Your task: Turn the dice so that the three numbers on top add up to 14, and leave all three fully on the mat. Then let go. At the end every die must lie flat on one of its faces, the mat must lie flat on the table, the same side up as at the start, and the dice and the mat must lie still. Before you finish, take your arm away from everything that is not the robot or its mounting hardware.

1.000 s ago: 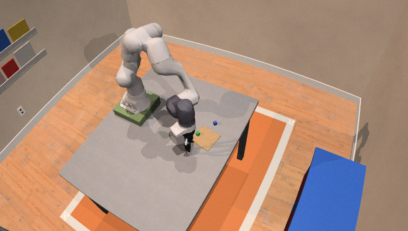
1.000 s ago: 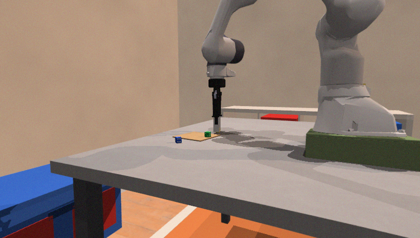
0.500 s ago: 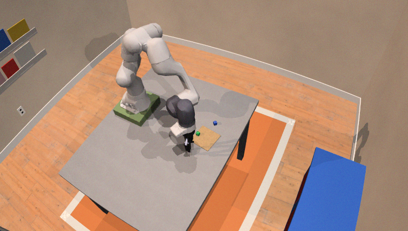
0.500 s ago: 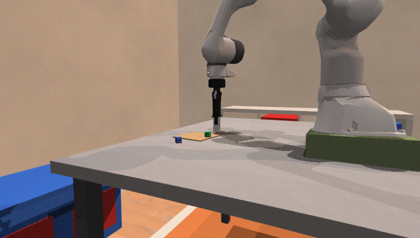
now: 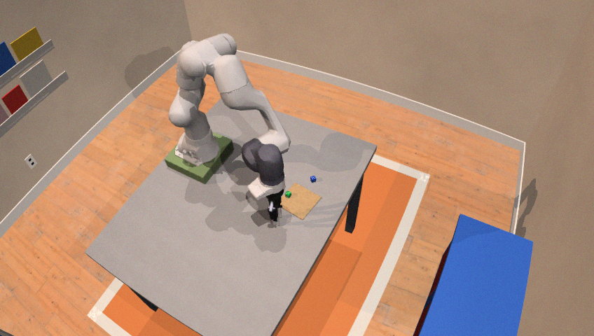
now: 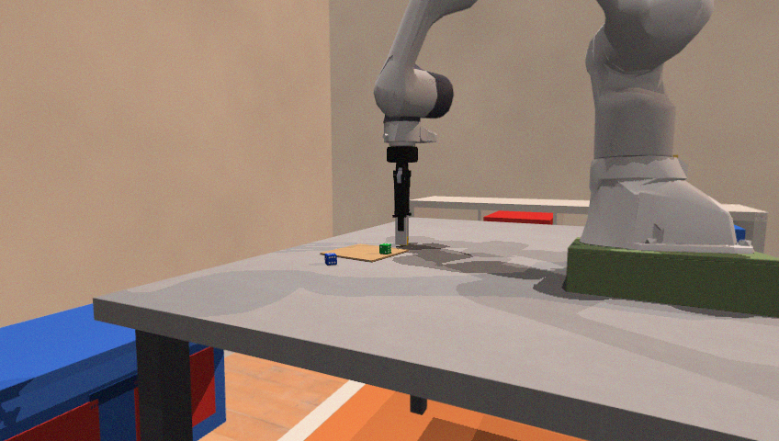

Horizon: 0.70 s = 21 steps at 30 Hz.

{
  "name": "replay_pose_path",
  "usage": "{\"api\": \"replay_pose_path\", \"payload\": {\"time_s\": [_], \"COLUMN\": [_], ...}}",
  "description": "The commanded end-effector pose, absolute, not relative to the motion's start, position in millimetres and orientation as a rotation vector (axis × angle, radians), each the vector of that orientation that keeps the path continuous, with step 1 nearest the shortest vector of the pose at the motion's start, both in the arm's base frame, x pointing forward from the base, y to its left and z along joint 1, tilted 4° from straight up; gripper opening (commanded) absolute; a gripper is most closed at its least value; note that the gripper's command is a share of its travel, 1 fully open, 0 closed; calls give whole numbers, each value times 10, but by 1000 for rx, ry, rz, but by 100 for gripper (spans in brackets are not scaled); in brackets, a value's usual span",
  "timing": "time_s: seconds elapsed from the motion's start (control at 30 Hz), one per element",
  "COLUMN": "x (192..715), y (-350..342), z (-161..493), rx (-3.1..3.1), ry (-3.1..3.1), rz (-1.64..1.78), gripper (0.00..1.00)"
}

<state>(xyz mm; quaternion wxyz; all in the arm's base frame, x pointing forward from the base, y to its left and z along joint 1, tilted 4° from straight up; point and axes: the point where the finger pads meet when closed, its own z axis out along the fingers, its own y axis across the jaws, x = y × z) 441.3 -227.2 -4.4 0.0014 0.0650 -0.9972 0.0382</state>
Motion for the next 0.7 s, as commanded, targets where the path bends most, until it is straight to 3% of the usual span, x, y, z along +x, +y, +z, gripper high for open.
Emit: {"api": "replay_pose_path", "payload": {"time_s": [0.0, 0.17, 0.2, 0.67], "x": [4429, 4429, 4429, 4429], "y": [-2278, -2278, -2278, -2278], "z": [-41, -41, -41, -41], "rx": [210, 210, 210, 210], "ry": [-3132, -3132, -3132, -3132], "rz": [122, 122, 122, 122], "gripper": [21, 21, 9, 9]}}
